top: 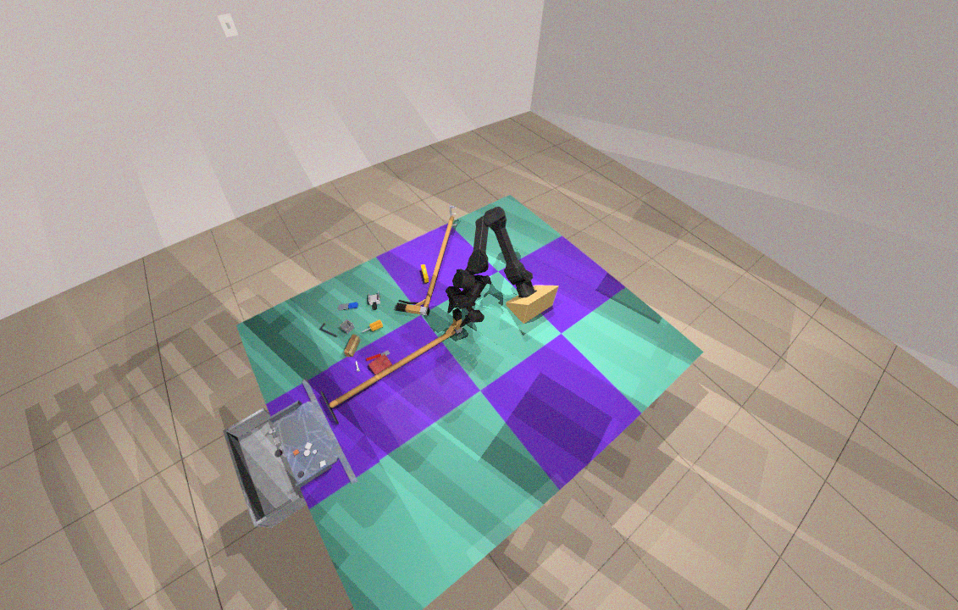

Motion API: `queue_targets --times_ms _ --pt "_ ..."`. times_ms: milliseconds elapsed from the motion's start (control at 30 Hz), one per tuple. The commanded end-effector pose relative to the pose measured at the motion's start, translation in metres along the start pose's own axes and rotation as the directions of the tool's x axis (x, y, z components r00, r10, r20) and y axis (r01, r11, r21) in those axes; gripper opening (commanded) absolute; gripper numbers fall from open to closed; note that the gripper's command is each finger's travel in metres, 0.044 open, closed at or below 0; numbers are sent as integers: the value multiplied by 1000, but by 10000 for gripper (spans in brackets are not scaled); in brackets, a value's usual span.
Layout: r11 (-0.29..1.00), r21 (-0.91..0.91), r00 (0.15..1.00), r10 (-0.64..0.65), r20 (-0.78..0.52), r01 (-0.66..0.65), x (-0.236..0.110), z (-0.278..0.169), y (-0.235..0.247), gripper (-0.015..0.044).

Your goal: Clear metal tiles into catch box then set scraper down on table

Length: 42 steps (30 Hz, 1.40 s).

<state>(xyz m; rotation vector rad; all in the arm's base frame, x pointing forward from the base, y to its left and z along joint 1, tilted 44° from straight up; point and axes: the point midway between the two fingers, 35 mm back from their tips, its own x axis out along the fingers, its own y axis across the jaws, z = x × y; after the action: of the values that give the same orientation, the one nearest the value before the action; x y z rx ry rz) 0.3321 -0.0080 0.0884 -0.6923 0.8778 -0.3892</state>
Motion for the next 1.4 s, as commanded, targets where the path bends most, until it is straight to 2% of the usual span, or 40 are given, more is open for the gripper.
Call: queue_targets --times_ms 0,667,1367 --pt "1000 8 1000 -1 4 1 -10 2 0 440" --pt "1000 5 1000 -5 10 5 -54 0 -2 440" --pt "999 -43 950 4 312 10 -130 66 11 440"
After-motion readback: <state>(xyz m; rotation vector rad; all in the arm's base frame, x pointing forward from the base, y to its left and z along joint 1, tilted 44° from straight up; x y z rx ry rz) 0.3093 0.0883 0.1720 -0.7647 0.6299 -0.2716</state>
